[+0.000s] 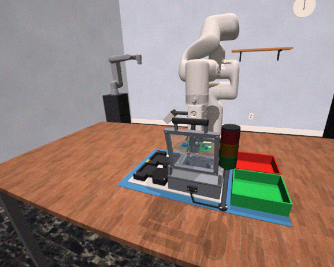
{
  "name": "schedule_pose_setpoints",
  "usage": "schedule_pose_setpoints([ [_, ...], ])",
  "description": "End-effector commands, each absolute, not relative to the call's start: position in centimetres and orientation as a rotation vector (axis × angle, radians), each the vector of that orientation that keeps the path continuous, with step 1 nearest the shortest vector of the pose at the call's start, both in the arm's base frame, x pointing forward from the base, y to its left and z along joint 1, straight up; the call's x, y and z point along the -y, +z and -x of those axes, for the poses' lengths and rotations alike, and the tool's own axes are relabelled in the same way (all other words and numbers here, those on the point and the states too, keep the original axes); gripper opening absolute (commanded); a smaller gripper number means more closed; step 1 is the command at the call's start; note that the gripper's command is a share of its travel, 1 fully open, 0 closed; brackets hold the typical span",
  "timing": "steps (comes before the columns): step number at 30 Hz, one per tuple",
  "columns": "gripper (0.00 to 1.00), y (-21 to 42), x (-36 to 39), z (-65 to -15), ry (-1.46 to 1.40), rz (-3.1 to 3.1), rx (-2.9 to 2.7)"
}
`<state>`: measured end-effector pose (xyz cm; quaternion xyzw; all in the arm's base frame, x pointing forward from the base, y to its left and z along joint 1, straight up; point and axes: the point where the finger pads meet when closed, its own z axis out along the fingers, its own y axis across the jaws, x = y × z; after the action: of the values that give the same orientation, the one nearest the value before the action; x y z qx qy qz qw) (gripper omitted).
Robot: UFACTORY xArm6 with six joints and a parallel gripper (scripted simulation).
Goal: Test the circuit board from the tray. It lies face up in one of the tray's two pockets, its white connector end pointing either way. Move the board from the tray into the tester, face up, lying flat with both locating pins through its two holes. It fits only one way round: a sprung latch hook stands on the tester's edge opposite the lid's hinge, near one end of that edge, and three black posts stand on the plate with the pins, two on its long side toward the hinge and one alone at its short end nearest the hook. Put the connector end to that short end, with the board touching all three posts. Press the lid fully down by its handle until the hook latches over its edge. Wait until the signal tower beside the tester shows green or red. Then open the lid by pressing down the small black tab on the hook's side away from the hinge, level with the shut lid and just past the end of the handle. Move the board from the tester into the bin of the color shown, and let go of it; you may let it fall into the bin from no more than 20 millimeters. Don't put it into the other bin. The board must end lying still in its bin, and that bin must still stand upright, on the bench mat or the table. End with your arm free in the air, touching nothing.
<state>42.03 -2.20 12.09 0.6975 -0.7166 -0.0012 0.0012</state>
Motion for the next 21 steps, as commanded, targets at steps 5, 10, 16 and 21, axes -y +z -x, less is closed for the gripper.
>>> schedule_pose_setpoints([
  [5,0.79,12.33,0.73,-42.73,0.001,-2.191,2.251],
  [10,0.79,12.33,0.66,-42.76,0.001,-2.191,2.251],
  [16,0.79,12.33,0.66,-42.76,0.001,-2.191,2.251],
  [21,0.79,12.33,0.66,-42.76,0.001,-2.191,2.251],
])
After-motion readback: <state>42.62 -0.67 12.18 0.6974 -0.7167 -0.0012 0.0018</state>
